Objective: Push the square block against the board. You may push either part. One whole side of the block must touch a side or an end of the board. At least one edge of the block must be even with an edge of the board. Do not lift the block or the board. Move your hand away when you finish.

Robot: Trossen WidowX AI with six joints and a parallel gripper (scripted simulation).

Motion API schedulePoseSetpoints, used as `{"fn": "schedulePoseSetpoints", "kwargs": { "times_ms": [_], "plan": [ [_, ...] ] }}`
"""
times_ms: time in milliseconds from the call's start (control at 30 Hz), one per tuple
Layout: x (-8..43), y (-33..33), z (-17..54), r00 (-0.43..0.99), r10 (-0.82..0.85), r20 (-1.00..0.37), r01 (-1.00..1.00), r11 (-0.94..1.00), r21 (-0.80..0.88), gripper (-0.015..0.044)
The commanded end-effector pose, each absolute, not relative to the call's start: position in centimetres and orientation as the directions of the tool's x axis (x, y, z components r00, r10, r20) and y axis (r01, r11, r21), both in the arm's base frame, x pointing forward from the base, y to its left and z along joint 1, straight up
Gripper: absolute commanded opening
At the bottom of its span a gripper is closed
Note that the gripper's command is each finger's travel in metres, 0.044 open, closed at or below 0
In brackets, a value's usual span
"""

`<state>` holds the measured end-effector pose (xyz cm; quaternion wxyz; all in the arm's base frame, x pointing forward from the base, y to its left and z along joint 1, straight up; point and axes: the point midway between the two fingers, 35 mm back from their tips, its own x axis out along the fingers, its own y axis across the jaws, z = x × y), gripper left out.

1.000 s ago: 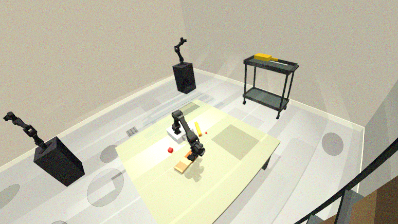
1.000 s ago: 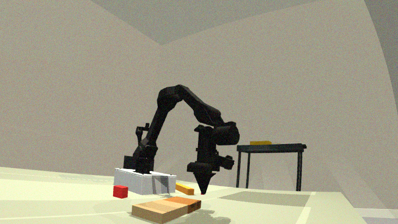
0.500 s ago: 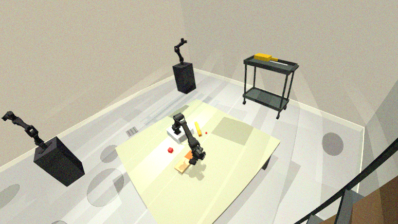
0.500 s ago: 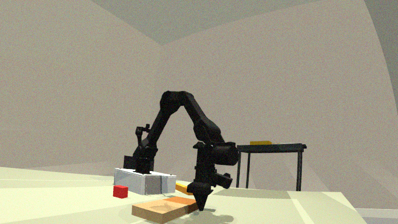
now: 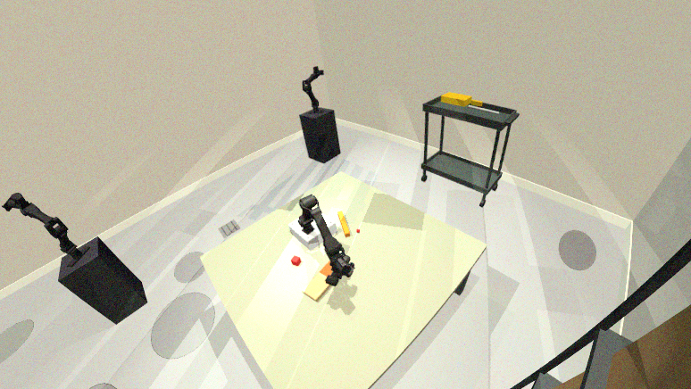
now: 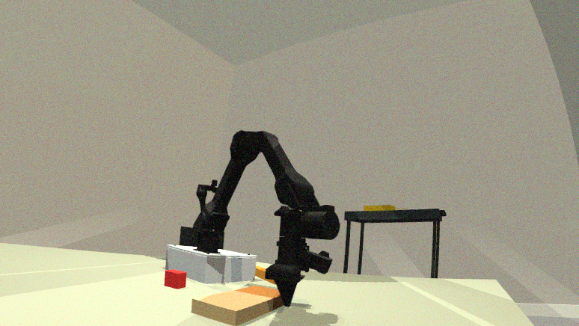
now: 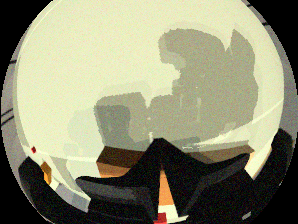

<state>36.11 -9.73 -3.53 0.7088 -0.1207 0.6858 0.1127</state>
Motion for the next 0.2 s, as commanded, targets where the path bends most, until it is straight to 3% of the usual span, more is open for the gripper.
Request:
{"fn": "schedulePoseSetpoints", "kwargs": {
  "times_ms": [0, 167],
  "plan": [
    [35.87, -9.96, -3.39, 0.037, -0.010, -0.999, -0.328, 0.945, -0.022, 0.0000],
    [36.56, -9.75, -3.34, 0.038, -0.010, -0.999, -0.328, 0.945, -0.022, 0.0000]
  ]
}}
